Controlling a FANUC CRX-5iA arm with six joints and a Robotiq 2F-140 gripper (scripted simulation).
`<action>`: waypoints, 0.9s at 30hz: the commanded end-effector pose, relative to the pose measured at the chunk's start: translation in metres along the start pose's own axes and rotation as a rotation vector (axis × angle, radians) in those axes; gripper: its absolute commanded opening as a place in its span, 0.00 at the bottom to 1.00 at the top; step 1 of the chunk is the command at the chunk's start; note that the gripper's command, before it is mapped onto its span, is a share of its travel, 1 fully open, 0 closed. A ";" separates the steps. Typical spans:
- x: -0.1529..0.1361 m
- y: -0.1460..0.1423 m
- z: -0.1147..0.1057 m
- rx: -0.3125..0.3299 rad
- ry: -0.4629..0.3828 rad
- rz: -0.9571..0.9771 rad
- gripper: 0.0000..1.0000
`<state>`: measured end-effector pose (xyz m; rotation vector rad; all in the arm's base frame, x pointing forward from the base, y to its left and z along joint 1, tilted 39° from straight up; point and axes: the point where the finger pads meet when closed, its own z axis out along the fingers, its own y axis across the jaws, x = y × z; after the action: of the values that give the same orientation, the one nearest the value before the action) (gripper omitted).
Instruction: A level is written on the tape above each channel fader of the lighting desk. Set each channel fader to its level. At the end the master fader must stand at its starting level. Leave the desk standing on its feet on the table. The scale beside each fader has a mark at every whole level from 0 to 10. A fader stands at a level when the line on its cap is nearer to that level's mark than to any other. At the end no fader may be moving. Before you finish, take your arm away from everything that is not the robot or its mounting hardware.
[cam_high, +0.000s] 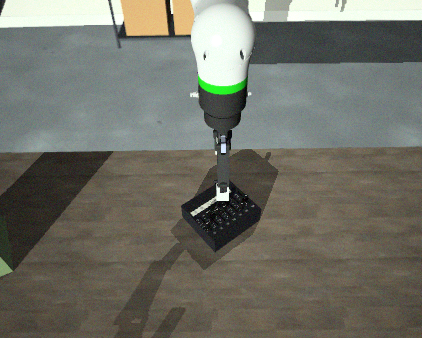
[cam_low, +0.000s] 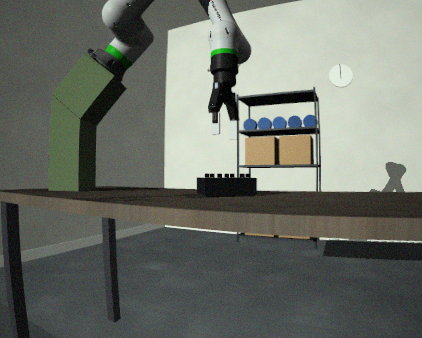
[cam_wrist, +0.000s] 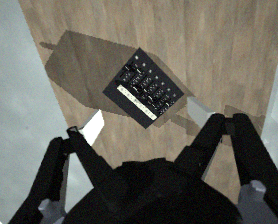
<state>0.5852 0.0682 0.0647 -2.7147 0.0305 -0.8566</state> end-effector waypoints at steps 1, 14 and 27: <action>0.000 0.000 0.000 -0.002 0.001 0.001 1.00; 0.002 0.006 0.000 -0.014 0.004 -0.036 1.00; 0.062 0.093 0.012 -0.165 -0.004 -0.750 1.00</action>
<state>0.6202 -0.0044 0.0637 -2.9030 -0.6674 -1.0167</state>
